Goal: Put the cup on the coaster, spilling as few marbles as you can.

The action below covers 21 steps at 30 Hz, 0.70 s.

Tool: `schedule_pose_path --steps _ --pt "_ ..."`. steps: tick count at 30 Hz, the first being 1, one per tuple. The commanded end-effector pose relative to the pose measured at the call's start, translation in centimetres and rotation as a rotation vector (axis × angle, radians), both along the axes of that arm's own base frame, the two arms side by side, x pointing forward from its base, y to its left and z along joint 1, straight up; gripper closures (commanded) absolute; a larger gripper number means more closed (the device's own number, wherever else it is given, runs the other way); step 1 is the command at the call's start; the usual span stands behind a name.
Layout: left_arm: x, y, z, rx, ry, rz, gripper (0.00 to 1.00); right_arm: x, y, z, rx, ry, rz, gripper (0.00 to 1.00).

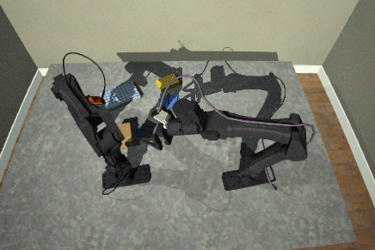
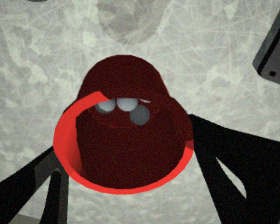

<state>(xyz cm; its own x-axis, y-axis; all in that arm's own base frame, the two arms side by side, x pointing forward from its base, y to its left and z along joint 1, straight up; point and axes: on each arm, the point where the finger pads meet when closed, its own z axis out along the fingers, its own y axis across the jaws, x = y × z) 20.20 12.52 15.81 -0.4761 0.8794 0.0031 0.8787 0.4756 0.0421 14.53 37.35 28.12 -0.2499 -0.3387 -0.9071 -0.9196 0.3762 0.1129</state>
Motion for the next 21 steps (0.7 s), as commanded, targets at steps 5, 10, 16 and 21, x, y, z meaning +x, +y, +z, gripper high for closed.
schedule_pose_path --steps 5,10,16,21 --pt "-0.9 -2.2 0.6 -0.017 0.023 0.078 1.00 -0.2 -2.2 0.7 -0.022 0.004 -0.014 0.00" --pt "-0.5 -6.5 0.3 -0.001 0.009 0.152 1.00 -0.1 -8.1 1.7 -0.044 0.017 -0.084 0.00" --pt "0.4 -11.5 0.0 0.005 -0.017 0.142 1.00 -0.5 -13.3 2.8 -0.026 0.009 -0.160 0.00" --pt "1.2 -14.2 -0.2 0.005 -0.025 0.122 1.00 -0.8 -15.5 2.9 -0.019 0.006 -0.194 0.00"
